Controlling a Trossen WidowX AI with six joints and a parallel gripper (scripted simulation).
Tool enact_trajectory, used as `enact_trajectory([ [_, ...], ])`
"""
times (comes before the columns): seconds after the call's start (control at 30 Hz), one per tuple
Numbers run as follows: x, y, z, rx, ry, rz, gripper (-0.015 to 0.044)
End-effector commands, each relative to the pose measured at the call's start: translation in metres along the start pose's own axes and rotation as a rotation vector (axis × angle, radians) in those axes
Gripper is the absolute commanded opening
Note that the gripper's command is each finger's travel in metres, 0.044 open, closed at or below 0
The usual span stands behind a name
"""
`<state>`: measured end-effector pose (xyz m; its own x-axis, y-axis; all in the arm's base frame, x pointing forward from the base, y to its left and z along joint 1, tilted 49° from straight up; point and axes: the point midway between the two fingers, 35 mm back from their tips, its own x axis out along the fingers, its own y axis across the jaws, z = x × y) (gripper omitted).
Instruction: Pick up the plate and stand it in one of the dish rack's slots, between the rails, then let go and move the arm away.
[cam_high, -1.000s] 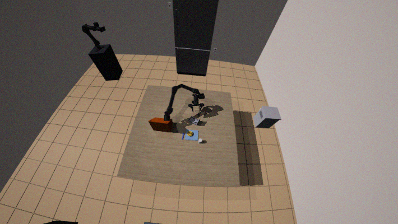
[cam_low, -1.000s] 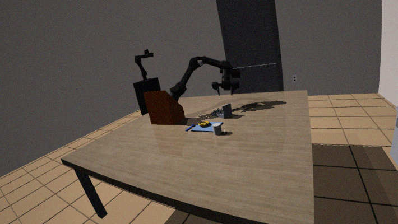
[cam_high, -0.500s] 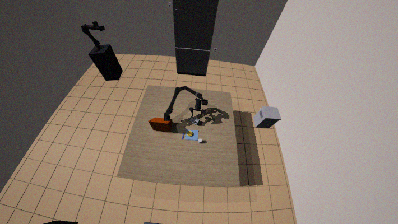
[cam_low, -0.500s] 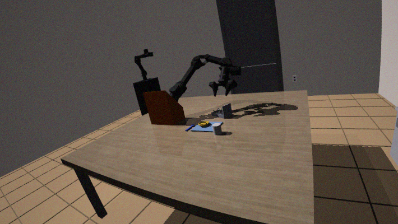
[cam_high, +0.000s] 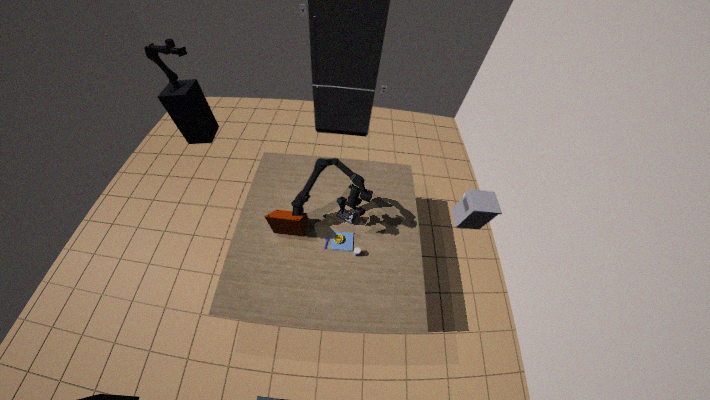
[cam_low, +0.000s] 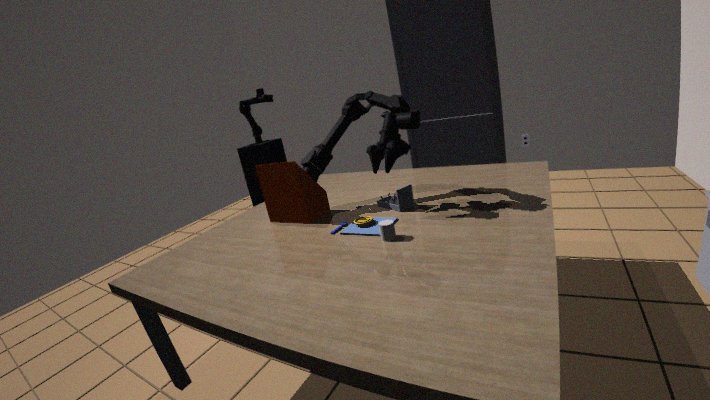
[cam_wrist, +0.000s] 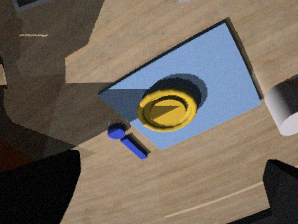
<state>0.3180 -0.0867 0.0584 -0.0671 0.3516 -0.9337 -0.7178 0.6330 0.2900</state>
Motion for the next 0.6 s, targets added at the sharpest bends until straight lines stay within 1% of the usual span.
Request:
enact_trajectory([
  [0.0, 0.008, -0.005, -0.018, 0.115, -0.039, 0.054, 0.04],
  [0.57, 0.029, -0.022, -0.093, 0.608, -0.261, 0.248, 0.04],
])
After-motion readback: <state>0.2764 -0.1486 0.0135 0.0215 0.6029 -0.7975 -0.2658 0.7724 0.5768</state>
